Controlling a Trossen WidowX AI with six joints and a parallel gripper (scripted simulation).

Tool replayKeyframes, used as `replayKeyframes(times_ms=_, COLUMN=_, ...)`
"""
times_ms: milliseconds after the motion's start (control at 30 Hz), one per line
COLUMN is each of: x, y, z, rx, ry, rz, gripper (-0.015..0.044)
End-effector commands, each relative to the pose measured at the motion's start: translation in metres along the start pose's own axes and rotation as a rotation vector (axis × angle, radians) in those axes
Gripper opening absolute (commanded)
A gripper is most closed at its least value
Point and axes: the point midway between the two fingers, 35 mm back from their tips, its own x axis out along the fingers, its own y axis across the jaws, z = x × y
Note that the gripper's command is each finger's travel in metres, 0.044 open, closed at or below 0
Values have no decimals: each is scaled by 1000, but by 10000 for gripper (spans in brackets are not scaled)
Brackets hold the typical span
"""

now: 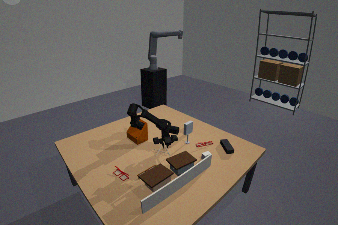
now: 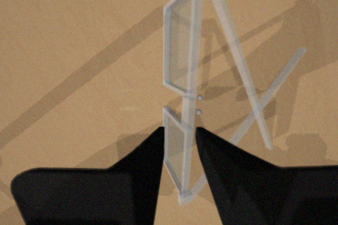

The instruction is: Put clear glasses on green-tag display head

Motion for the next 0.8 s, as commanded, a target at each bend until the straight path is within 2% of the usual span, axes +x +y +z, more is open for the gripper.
replayKeyframes(times_ms=0, x=1, y=-4, z=-1, rx=-4, ry=-2, rz=-6, gripper=120)
replayKeyframes(times_ms=100, x=1, y=-5, z=-1, rx=-4, ry=-2, rz=-7, gripper=120)
replayKeyframes(times_ms=700, x=1, y=-2, z=-1, rx=-3, ry=2, rz=-2, gripper=0)
replayKeyframes(times_ms=767, x=1, y=-2, z=-1, rx=-3, ry=2, rz=-2, gripper=0)
